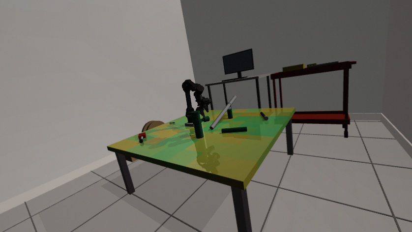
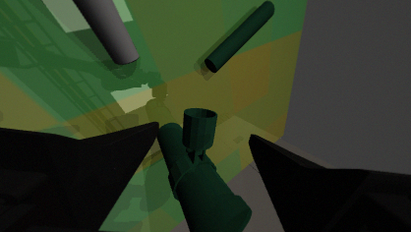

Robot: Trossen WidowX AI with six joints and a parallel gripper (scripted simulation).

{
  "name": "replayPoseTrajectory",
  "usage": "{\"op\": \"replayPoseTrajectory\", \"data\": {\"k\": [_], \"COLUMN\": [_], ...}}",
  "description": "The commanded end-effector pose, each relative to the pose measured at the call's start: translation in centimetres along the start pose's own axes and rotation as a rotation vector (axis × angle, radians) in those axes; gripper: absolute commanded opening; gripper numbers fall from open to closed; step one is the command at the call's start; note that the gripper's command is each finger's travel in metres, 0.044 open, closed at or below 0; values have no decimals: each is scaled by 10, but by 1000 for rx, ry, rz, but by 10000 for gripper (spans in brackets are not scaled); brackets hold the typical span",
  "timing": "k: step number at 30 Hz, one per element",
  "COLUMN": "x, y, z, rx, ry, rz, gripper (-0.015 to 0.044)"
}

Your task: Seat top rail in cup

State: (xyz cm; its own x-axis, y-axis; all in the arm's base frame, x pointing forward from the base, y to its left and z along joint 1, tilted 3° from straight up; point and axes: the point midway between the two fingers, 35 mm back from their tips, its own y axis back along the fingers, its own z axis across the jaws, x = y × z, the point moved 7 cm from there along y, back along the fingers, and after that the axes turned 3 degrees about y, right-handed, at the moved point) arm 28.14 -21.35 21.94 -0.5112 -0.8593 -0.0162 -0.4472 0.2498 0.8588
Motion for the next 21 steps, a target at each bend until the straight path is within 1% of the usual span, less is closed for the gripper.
{"op": "replayPoseTrajectory", "data": {"k": [1, 21], "x": [0, 0], "y": [-8, -41], "z": [2, 2], "rx": [-8, -7], "ry": [0, 0], "rz": [-1, -1], "gripper": [440, 440]}}
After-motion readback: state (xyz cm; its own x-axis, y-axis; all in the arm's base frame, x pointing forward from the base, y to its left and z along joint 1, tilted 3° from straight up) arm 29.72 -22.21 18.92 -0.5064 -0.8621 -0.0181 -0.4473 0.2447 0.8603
